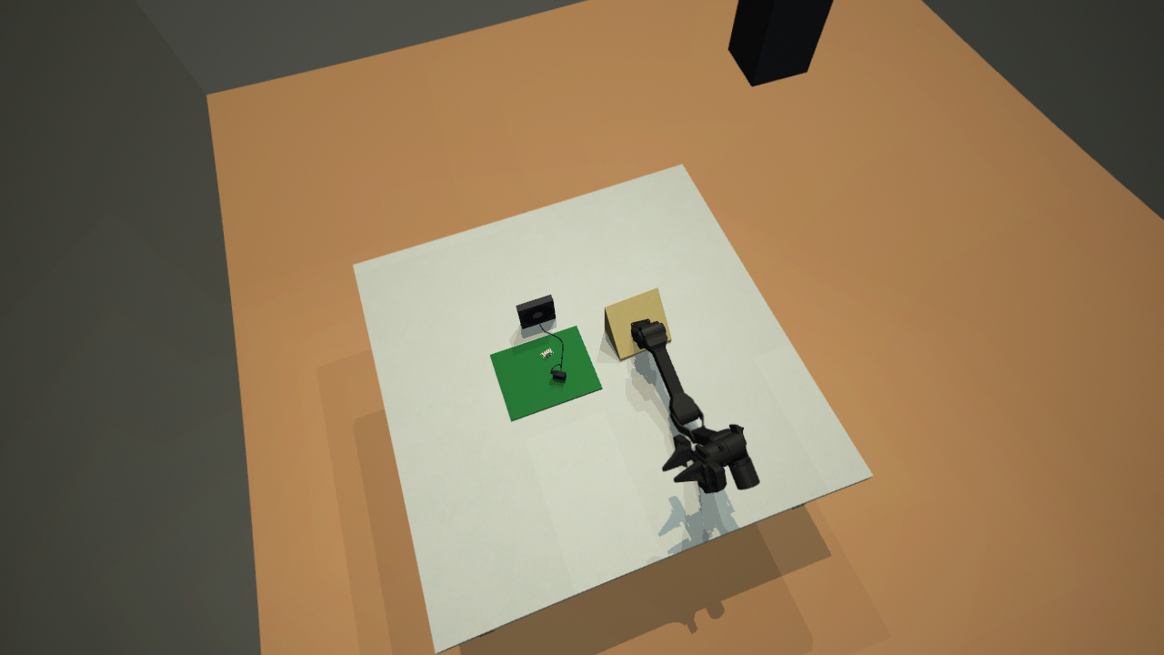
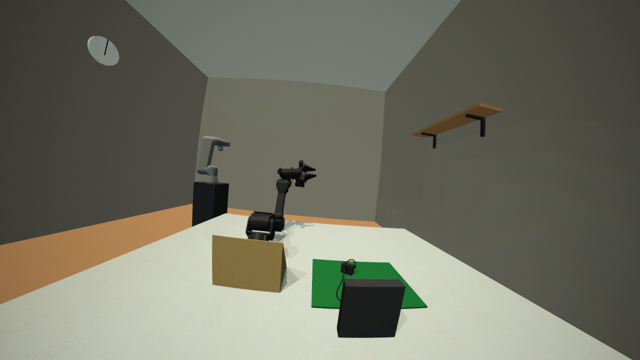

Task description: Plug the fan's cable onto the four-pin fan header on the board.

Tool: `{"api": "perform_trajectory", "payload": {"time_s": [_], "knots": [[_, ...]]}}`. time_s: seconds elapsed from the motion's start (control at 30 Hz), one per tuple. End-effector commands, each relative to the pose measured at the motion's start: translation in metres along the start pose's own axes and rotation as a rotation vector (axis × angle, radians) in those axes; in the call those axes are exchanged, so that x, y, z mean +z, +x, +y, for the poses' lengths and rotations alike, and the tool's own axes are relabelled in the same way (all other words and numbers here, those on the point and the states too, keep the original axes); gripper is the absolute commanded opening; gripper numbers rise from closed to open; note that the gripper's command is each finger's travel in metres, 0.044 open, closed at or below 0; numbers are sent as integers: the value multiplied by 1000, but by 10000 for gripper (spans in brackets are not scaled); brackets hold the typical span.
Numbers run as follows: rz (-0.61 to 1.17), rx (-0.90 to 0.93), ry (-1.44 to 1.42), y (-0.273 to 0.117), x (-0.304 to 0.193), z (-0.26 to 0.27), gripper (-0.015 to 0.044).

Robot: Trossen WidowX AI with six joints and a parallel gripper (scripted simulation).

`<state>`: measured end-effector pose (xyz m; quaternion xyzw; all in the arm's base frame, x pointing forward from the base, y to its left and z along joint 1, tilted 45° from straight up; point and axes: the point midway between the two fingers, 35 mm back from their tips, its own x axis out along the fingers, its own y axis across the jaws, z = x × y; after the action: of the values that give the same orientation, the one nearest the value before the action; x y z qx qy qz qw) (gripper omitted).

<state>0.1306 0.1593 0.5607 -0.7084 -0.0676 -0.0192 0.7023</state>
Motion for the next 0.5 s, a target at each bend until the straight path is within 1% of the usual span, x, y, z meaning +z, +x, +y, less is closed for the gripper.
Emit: {"api": "perform_trajectory", "payload": {"time_s": [0.0,0.13,0.2,0.27,0.33,0.47], "knots": [[0,0,0,0,0,0,276],[0,-1,7,0,-1,-1,381],[-3,-10,60,-1,-14,-5,434],[-6,-24,165,-2,-38,-12,440],[-8,-39,317,-1,-74,-18,440],[2,-49,553,5,-132,-18,440]]}}
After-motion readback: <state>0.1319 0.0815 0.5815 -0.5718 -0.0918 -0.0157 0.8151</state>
